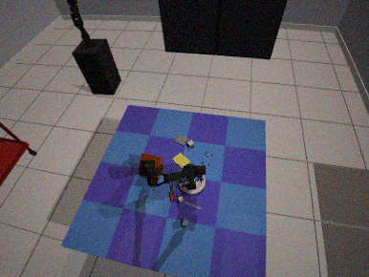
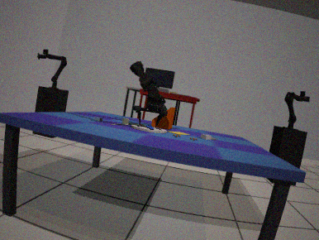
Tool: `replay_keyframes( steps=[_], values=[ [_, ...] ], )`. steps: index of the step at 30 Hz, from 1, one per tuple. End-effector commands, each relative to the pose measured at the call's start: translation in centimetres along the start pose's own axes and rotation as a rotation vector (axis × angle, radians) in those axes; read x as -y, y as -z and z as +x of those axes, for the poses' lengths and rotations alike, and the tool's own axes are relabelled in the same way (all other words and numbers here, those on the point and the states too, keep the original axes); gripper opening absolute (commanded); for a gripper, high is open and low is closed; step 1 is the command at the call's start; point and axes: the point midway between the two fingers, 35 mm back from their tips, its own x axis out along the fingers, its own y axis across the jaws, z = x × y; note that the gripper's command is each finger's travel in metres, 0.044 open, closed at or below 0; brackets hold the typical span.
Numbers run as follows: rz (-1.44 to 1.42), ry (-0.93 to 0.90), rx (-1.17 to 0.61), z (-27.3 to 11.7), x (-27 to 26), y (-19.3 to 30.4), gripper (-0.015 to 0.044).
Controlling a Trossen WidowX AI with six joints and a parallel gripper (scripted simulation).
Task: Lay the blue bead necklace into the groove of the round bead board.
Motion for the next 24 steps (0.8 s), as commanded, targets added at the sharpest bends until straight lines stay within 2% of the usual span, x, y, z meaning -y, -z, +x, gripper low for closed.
replay_keyframes(
  steps=[1, 3, 8, 11, 18, 24],
  values=[
    [0.003, 0.000, 0.000, 0.0, 0.0, 0.0, 0.0440],
    [0.003, 0.000, 0.000, 0.0, 0.0, 0.0, 0.0440],
    [-0.219, -0.001, 0.001, -2.3, 0.0, -1.7, 0.0310],
    [-0.312, -0.001, 0.002, -3.2, -0.1, -2.4, 0.0310],
    [-0.312, -0.001, 0.002, -3.2, -0.1, -2.4, 0.0310],
    [-0.312, 0.000, 0.001, -1.6, -0.1, -2.4, 0.0310]
  ],
)
